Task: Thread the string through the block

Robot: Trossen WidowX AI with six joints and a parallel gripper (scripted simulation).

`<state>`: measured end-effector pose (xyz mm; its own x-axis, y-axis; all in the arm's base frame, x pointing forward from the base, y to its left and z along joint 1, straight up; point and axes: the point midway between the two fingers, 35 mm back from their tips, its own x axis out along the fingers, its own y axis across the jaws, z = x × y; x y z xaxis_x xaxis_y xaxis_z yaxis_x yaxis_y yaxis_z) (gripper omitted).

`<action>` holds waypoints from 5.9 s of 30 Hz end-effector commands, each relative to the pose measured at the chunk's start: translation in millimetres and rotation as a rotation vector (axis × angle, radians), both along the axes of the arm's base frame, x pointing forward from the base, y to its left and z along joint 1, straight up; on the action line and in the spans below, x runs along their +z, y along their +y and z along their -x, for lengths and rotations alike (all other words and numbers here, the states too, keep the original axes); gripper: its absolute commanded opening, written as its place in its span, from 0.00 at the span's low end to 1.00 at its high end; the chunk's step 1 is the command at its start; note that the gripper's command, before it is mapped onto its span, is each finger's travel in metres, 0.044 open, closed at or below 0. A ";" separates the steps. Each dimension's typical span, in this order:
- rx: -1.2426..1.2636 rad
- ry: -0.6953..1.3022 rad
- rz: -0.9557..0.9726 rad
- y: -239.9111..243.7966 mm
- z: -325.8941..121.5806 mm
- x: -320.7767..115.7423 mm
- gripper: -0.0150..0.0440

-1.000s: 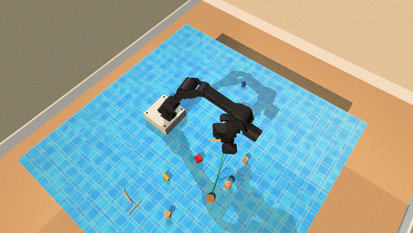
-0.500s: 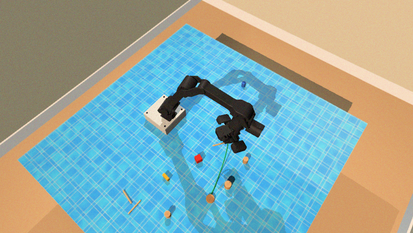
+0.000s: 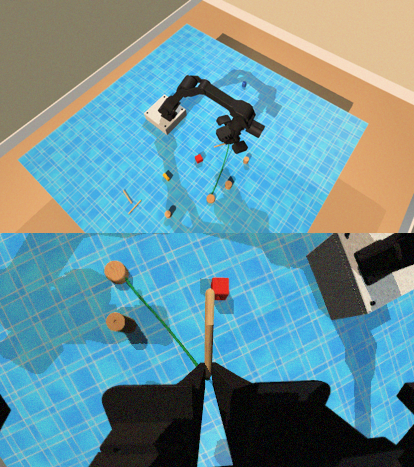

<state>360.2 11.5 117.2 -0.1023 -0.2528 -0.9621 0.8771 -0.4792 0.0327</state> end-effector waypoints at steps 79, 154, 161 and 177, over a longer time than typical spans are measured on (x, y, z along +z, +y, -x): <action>0.034 -0.143 -0.259 -6.9 -12.6 -74.6 0.25; 0.032 -0.146 -0.271 40.7 -9.5 -99.8 0.25; 0.032 -0.145 -0.271 40.5 -2.9 -105.8 0.25; 0.032 -0.143 -0.271 39.7 12.9 -119.1 0.25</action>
<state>350.1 50.7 -0.3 0.0421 0.0098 -0.9991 0.8890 -0.4566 0.0330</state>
